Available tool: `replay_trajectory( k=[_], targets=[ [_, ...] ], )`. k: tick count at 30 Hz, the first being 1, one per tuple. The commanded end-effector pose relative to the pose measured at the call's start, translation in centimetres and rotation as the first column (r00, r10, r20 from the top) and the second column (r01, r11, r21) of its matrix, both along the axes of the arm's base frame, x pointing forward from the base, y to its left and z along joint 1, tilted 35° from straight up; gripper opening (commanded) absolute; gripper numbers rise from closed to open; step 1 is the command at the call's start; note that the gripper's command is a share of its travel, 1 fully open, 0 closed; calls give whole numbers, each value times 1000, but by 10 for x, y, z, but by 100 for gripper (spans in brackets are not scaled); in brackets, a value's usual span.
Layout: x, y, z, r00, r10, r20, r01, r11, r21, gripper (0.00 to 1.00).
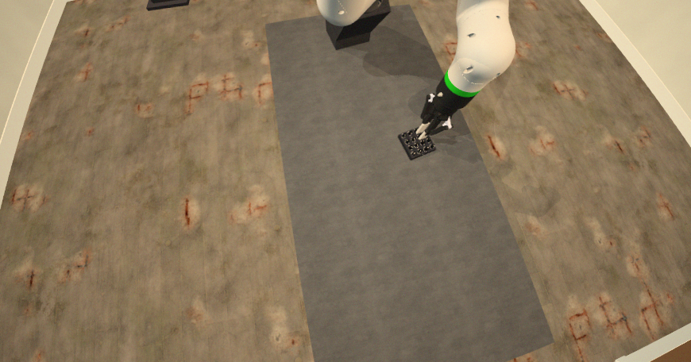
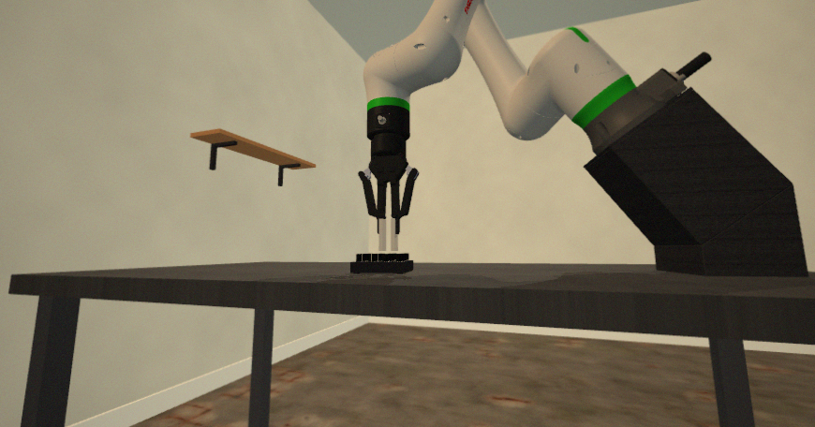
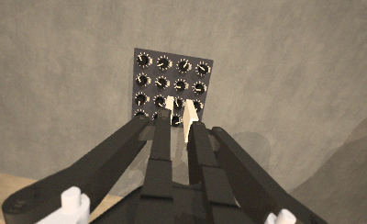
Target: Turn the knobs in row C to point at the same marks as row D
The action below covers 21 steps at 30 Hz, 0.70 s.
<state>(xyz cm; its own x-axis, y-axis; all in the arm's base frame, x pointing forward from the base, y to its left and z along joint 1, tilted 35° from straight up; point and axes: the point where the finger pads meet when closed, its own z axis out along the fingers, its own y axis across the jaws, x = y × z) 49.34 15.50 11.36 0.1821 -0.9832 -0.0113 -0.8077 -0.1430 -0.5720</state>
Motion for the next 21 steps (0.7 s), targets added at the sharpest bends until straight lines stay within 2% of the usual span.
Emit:
replay_trajectory(
  k=[1,21],
  targets=[
    [0,0,0,1000,0,0,0,1000,0,12],
    [7,2,-10,1000,0,0,0,1000,0,12]
  ],
)
